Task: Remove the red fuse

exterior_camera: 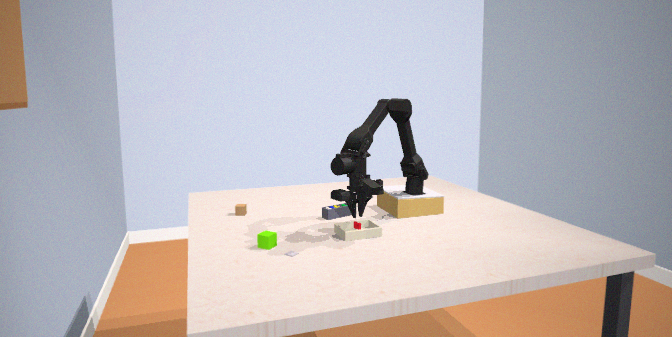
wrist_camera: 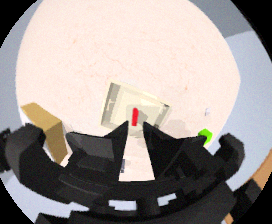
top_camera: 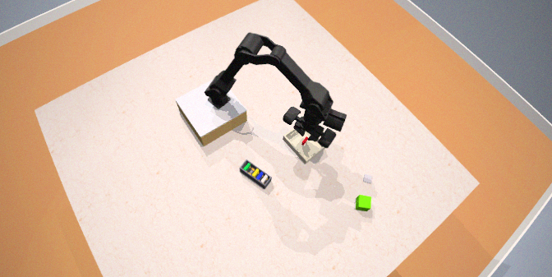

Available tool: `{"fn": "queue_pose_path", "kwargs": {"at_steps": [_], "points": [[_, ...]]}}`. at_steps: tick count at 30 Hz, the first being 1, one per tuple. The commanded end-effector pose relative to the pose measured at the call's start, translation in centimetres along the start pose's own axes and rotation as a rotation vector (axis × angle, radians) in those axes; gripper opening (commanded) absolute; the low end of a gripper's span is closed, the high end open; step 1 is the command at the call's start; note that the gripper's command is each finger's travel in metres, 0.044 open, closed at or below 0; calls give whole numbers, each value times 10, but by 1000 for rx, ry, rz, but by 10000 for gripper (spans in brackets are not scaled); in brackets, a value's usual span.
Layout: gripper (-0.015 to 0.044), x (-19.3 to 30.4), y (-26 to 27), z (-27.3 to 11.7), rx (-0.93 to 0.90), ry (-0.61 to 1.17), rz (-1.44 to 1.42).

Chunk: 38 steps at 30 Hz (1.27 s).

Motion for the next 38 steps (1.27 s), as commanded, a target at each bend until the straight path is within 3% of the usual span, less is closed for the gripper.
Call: {"fn": "queue_pose_path", "kwargs": {"at_steps": [1, 6, 10, 38], "points": [[210, 0, 0, -1, 1, 0, 0], [330, 0, 0, -4, 1, 0, 0], [330, 0, 0, -37, -4, -3, 5], [330, 0, 0, -37, -3, 1, 3]]}}
Point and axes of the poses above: the point midway between the two fingers, 35 mm back from their tips, its own z axis out along the fingers, its own y axis across the jaws, x = y × z, the point moved 4 cm from there along -z, back along the fingers, and after that the axes turned 1 degree about z, right-handed, at the moved point
